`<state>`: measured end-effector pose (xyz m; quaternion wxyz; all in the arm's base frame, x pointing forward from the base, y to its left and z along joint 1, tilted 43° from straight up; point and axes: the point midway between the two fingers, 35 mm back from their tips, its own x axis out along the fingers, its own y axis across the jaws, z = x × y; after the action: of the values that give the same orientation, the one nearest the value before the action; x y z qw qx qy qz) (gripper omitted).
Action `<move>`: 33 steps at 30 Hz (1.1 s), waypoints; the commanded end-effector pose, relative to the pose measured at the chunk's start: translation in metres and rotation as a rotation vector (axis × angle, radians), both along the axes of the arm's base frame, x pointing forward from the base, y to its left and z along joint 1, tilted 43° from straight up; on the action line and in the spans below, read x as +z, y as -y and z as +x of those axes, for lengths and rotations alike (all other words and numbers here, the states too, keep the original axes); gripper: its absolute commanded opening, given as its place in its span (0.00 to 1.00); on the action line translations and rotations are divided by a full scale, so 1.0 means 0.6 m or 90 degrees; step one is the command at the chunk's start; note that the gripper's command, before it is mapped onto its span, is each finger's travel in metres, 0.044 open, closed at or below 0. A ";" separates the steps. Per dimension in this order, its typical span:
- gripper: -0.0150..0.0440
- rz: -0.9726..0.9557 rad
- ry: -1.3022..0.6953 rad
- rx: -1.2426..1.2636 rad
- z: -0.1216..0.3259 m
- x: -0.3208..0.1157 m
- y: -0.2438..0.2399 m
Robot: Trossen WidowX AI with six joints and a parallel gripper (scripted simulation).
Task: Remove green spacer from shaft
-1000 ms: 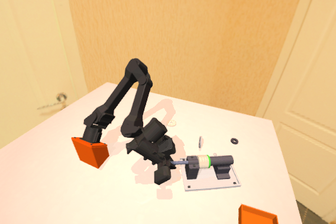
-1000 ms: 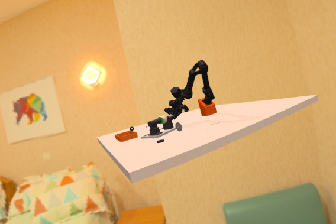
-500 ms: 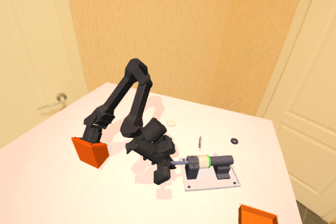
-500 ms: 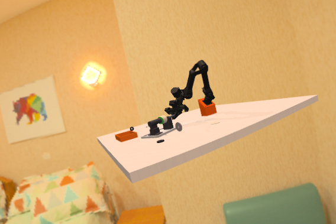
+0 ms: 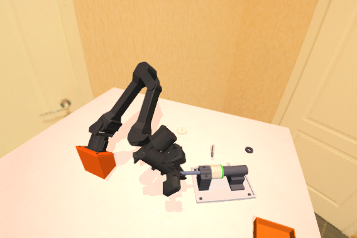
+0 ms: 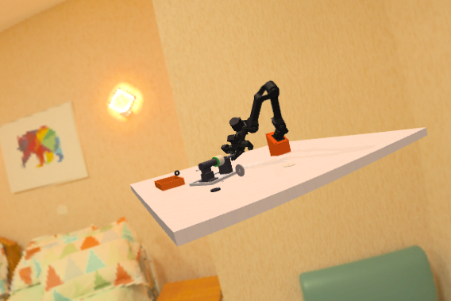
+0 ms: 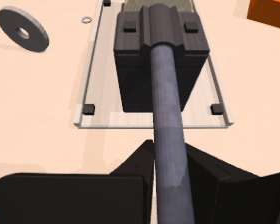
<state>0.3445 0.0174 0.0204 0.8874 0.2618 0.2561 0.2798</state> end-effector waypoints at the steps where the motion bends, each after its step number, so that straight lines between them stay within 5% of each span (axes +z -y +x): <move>1: 0.25 0.000 0.002 0.002 -0.001 0.001 0.000; 33: 0.25 0.000 0.002 0.002 -0.006 -0.001 0.001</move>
<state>0.3415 0.0166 0.0195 0.8875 0.2618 0.2560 0.2797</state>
